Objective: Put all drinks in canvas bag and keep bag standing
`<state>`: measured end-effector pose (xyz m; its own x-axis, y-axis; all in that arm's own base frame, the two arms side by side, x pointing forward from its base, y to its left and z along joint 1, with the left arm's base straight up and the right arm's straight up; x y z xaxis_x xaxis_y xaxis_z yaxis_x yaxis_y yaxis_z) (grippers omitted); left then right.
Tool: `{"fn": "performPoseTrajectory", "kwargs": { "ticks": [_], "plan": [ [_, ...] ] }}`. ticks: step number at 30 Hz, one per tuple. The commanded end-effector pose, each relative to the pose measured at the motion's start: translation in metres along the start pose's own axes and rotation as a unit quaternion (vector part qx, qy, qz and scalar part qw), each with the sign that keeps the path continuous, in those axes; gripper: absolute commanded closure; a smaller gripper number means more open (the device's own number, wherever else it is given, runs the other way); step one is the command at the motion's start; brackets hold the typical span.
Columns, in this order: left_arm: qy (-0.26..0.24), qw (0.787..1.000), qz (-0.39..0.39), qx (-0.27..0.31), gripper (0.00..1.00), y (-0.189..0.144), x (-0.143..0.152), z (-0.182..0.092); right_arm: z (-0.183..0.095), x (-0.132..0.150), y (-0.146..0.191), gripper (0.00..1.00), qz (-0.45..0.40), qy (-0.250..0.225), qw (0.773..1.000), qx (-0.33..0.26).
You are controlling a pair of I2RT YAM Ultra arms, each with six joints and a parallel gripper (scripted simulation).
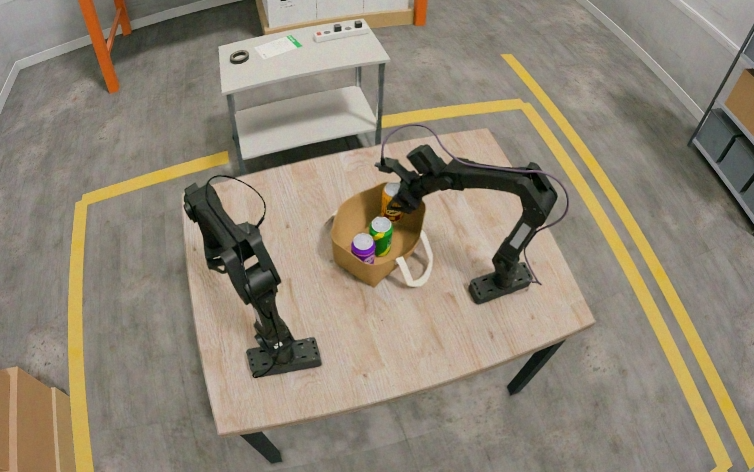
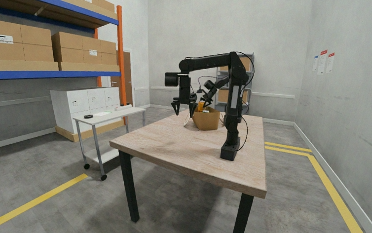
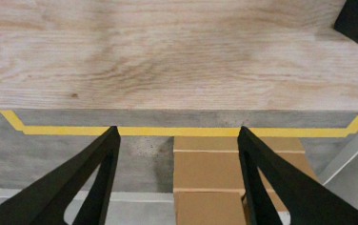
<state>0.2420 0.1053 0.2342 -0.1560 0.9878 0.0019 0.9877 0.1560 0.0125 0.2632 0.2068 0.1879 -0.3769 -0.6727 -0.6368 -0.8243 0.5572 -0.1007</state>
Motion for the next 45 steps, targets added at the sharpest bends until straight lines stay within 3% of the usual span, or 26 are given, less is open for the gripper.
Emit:
{"fn": "performPoseTrajectory", "kwargs": {
  "ticks": [1,4,6,9,11,15,17,21,23,27,32,34,39,45],
  "plan": [
    [-0.003,1.0,0.0,0.004,0.14,-0.002,-0.003,-0.002,0.005,-0.01,-0.006,0.3,0.0,-0.037,0.999,0.008],
    [-0.003,1.0,0.0,0.004,0.14,-0.002,-0.003,-0.002,-0.006,-0.017,-0.006,0.3,-0.004,-0.061,0.998,0.017],
    [-0.003,1.0,0.0,0.004,0.14,-0.002,-0.003,-0.002,0.012,-0.005,-0.005,0.3,0.0,-0.035,0.999,0.007],
    [-0.003,1.0,0.0,0.004,0.14,-0.002,-0.003,-0.002,0.004,-0.009,-0.005,0.3,-0.003,-0.052,0.999,0.013],
    [-0.003,1.0,0.0,0.004,0.14,-0.002,-0.003,-0.002,0.018,-0.002,-0.005,0.3,0.0,-0.035,0.999,0.007],
    [-0.003,1.0,0.0,0.004,0.14,-0.002,-0.003,-0.002,0.006,-0.009,-0.005,0.3,-0.003,-0.053,0.999,0.013],
    [-0.003,1.0,0.0,0.004,0.14,-0.002,-0.003,-0.002,0.025,0.008,-0.002,0.3,0.001,-0.027,1.0,0.003],
    [-0.003,1.0,0.0,0.004,0.14,-0.002,-0.003,-0.002,0.011,-0.005,-0.004,0.3,-0.005,-0.06,0.998,0.014],
    [-0.003,1.0,0.0,0.004,0.14,-0.002,-0.003,-0.002,0.029,0.01,-0.002,0.3,0.0,-0.033,0.999,0.004],
    [-0.003,1.0,0.0,0.004,0.14,-0.002,-0.003,-0.002,0.032,0.009,-0.002,0.3,-0.001,-0.037,0.999,0.005],
    [-0.003,1.0,0.0,0.004,0.14,-0.002,-0.003,-0.002,0.018,0.0,-0.003,0.3,-0.005,-0.06,0.998,0.013],
    [-0.003,1.0,0.0,0.004,0.14,-0.002,-0.003,-0.002,0.04,0.022,0.001,0.3,0.001,-0.027,1.0,0.001],
    [-0.003,1.0,0.0,0.004,0.14,-0.002,-0.003,-0.002,0.016,-0.006,-0.004,0.3,-0.008,-0.073,0.997,0.017],
    [-0.003,1.0,0.0,0.004,0.14,-0.002,-0.003,-0.002,0.037,0.016,0.0,0.3,-0.001,-0.038,0.999,0.005]
  ]
}}
Point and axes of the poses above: on each arm, the point where the finger pads meet when closed, its own z axis out along the fingers, its own y axis across the jaws, x = y × z, the point moved 8 cm from there along -z, back along the fingers, and after that the axes turned 8 degrees about -z, right-handed, at the moved point
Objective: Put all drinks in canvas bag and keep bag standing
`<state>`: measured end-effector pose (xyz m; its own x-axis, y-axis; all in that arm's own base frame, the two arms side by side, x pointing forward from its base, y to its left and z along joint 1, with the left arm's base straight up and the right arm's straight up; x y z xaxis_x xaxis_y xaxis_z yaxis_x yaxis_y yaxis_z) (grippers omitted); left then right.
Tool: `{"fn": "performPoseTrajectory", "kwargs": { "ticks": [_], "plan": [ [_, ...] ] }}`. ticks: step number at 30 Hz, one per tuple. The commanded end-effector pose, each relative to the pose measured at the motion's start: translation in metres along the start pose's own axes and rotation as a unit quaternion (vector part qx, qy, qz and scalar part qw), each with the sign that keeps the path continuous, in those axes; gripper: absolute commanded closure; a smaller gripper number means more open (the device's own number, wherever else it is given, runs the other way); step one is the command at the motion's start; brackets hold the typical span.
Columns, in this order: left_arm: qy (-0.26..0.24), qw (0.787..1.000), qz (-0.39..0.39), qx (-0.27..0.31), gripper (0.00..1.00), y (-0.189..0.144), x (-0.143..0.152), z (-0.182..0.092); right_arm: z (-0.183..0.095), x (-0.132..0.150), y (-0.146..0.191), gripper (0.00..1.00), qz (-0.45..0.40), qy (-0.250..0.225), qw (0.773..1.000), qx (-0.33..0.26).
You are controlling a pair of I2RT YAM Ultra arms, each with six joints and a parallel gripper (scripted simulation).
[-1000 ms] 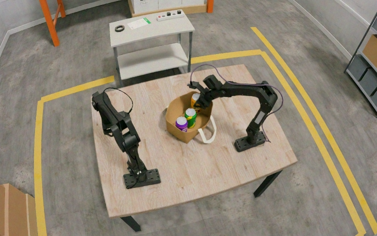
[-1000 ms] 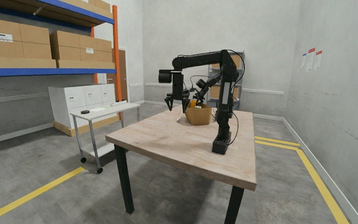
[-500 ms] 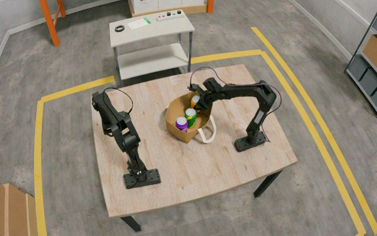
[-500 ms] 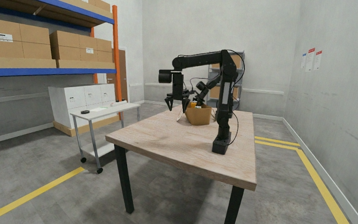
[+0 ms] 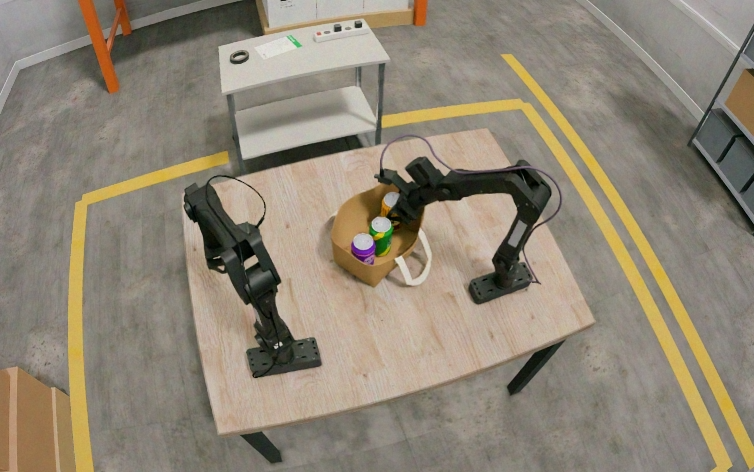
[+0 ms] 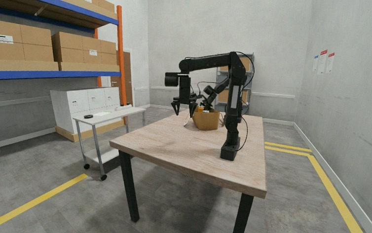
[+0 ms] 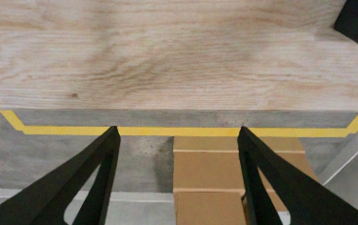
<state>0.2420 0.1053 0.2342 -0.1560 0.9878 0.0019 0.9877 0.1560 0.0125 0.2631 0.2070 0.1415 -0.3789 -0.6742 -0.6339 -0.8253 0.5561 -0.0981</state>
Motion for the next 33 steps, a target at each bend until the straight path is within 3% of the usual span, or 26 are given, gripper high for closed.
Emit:
{"fn": "performPoseTrajectory", "kwargs": {
  "ticks": [1,2,4,6,9,12,21,23,27,29,33],
  "plan": [
    [-0.003,1.0,0.0,0.004,0.14,-0.002,-0.003,-0.002,0.005,-0.007,-0.003,0.3,0.0,-0.031,1.0,0.003],
    [-0.003,1.0,0.0,0.004,0.14,-0.002,-0.003,-0.002,-0.005,-0.02,-0.006,0.3,-0.004,-0.053,0.999,0.011],
    [-0.003,1.0,0.0,0.004,0.14,-0.002,-0.003,-0.002,-0.005,-0.02,-0.006,0.3,-0.004,-0.053,0.999,0.011],
    [-0.003,1.0,0.0,0.004,0.14,-0.002,-0.003,-0.002,0.01,0.0,-0.002,0.3,0.001,-0.023,1.0,0.0],
    [-0.003,1.0,0.0,0.004,0.14,-0.002,-0.003,-0.002,-0.003,-0.015,-0.005,0.3,-0.004,-0.052,0.999,0.011],
    [-0.003,1.0,0.0,0.004,0.14,-0.002,-0.003,-0.002,0.01,-0.006,-0.004,0.3,0.0,-0.032,0.999,0.004],
    [-0.003,1.0,0.0,0.004,0.14,-0.002,-0.003,-0.002,0.003,-0.013,-0.005,0.3,-0.003,-0.049,0.999,0.011],
    [-0.003,1.0,0.0,0.004,0.14,-0.002,-0.003,-0.002,0.018,0.007,-0.001,0.3,0.002,-0.019,1.0,0.0],
    [-0.003,1.0,0.0,0.004,0.14,-0.002,-0.003,-0.002,0.001,-0.013,-0.006,0.3,-0.005,-0.059,0.998,0.015],
    [-0.003,1.0,0.0,0.004,0.14,-0.002,-0.003,-0.002,0.016,0.006,-0.001,0.3,0.001,-0.028,1.0,0.004],
    [-0.003,1.0,0.0,0.004,0.14,-0.002,-0.003,-0.002,0.007,-0.008,-0.005,0.3,-0.003,-0.052,0.999,0.013]
  ]
}}
Point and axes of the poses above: on each arm, the point where the finger pads meet when closed, its own z axis out along the fingers, its own y axis across the jaws, x = y × z, the point moved 8 cm from there along -z, back along the fingers, and after that the axes turned 8 degrees about -z, right-handed, at the moved point
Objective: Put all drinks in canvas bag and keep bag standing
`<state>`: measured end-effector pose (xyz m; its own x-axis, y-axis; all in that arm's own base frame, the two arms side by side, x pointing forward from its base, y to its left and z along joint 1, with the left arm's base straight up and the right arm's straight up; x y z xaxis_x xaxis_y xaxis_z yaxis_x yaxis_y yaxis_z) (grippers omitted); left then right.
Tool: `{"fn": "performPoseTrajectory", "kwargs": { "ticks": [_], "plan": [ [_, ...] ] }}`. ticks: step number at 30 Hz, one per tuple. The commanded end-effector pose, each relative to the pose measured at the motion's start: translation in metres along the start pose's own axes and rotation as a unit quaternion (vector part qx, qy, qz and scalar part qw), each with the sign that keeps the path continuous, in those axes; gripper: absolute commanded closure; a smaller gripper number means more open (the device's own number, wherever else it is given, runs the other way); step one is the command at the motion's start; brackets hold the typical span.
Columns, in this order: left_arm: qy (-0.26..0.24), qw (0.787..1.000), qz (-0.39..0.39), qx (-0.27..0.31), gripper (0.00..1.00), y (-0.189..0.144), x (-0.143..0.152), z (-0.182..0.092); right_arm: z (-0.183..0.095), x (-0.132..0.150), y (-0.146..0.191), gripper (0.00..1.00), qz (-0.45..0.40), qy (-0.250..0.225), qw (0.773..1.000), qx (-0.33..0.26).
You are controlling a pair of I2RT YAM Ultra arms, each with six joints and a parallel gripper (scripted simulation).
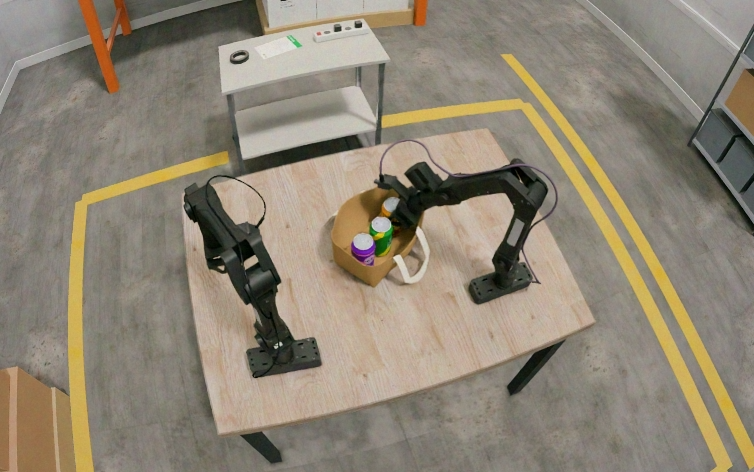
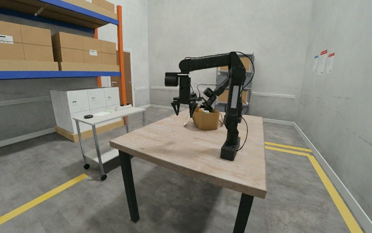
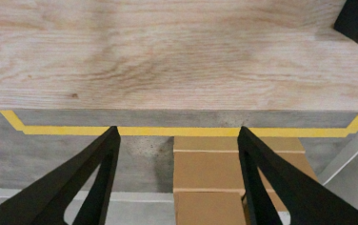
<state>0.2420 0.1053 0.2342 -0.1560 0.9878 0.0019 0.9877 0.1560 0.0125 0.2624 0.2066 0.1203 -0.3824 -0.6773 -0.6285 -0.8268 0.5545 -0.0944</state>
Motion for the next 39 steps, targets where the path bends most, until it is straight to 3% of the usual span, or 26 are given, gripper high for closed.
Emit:
{"fn": "performPoseTrajectory", "kwargs": {
  "ticks": [1,7,10,11,39],
  "plan": [
    [-0.003,1.0,0.0,0.004,0.14,-0.002,-0.003,-0.002,-0.004,-0.022,-0.009,0.3,-0.002,-0.052,0.999,0.014],
    [-0.003,1.0,0.0,0.004,0.14,-0.002,-0.003,-0.002,0.009,0.0,-0.004,0.3,0.003,-0.023,1.0,0.005],
    [-0.003,1.0,0.0,0.004,0.14,-0.002,-0.003,-0.002,-0.011,-0.028,-0.01,0.3,-0.004,-0.066,0.998,0.02],
    [-0.003,1.0,0.0,0.004,0.14,-0.002,-0.003,-0.002,-0.012,-0.029,-0.01,0.16,-0.006,-0.068,0.997,0.02],
    [-0.003,1.0,0.0,0.004,0.14,-0.002,-0.003,-0.002,-0.006,-0.025,-0.007,0.14,-0.006,-0.057,0.998,0.013]
  ]
}}
Point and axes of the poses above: on each arm, the point where the finger pads meet when closed, its own z axis out along the fingers, its own y axis across the jaws, x = y × z, the point moved 8 cm from there along -z, back along the fingers, and after that the axes turned 8 degrees about -z, right-handed, at the moved point
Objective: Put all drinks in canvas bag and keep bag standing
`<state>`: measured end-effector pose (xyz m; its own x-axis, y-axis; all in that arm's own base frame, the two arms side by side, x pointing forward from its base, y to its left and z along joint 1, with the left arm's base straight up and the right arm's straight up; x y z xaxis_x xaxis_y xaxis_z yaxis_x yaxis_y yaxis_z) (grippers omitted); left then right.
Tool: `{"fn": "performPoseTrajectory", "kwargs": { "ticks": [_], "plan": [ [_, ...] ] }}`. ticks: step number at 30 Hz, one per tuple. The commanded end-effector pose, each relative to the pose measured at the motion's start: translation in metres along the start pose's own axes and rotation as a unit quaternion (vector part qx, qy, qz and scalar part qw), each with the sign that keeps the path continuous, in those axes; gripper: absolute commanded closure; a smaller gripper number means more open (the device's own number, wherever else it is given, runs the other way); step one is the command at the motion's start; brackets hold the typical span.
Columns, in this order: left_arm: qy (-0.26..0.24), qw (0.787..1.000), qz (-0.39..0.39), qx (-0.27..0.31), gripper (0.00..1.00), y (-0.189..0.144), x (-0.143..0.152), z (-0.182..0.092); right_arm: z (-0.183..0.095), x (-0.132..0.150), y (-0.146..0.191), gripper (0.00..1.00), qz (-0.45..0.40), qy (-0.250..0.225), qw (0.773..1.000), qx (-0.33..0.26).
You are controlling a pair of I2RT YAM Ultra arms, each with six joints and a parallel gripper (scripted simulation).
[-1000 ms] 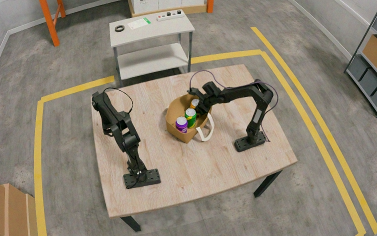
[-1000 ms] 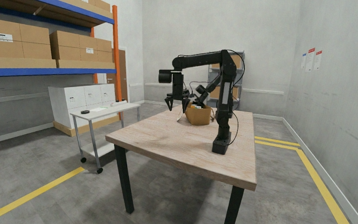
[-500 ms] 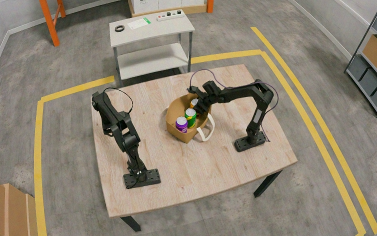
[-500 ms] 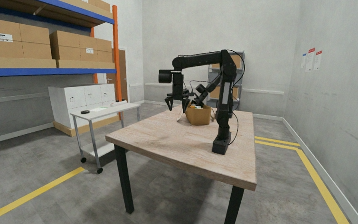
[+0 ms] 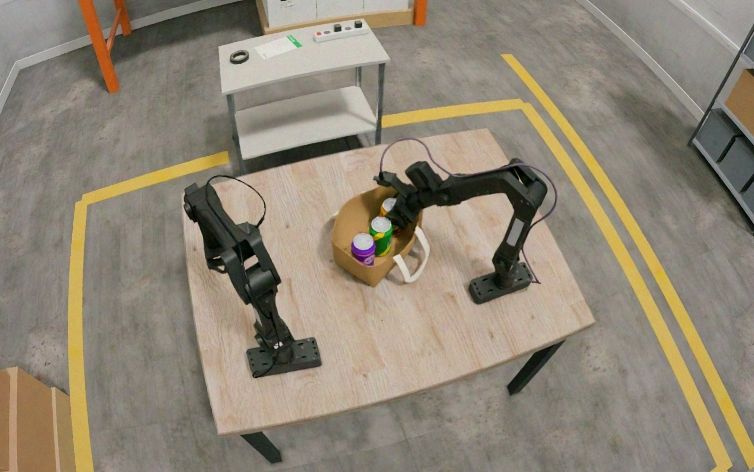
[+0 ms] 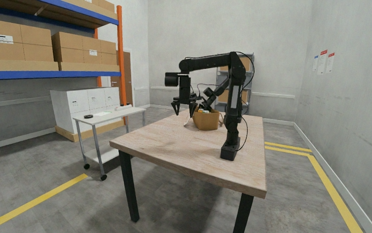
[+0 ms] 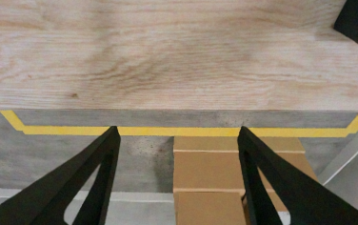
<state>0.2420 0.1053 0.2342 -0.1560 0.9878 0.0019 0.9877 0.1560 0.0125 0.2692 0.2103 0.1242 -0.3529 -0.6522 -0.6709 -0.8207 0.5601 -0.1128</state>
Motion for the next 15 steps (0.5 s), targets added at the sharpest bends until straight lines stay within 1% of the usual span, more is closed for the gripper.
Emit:
{"fn": "performPoseTrajectory", "kwargs": {
  "ticks": [1,6,7,9,14,15],
  "plan": [
    [-0.003,1.0,0.0,0.004,0.14,-0.002,-0.003,-0.002,-0.007,-0.017,-0.003,0.14,-0.003,-0.029,1.0,0.004],
    [-0.003,1.0,0.0,0.004,0.14,-0.002,-0.003,-0.002,-0.007,-0.017,-0.003,0.14,-0.003,-0.029,1.0,0.004],
    [-0.003,1.0,0.0,0.004,0.14,-0.002,-0.003,-0.002,-0.017,-0.02,-0.002,0.14,-0.001,-0.02,1.0,0.0],
    [-0.003,1.0,0.0,0.004,0.14,-0.002,-0.003,-0.002,-0.021,-0.022,-0.002,0.14,-0.002,-0.016,1.0,-0.001],
    [-0.003,1.0,0.0,0.004,0.14,-0.002,-0.003,-0.002,-0.035,-0.036,-0.005,0.14,-0.004,-0.022,1.0,0.002],
    [-0.003,1.0,0.0,0.004,0.14,-0.002,-0.003,-0.002,-0.035,-0.041,-0.007,0.14,-0.006,-0.037,0.999,0.007]
  ]
}}
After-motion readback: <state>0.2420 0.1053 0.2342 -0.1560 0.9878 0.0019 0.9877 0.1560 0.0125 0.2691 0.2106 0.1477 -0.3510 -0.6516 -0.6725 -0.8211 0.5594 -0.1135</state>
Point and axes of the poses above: on each arm, the point where the finger pads meet when closed, its own z axis out along the fingers, its own y axis across the jaws, x = y × z, the point moved 8 cm from there along -z, back along the fingers, and after that the axes turned 8 degrees about -z, right-handed, at the moved point
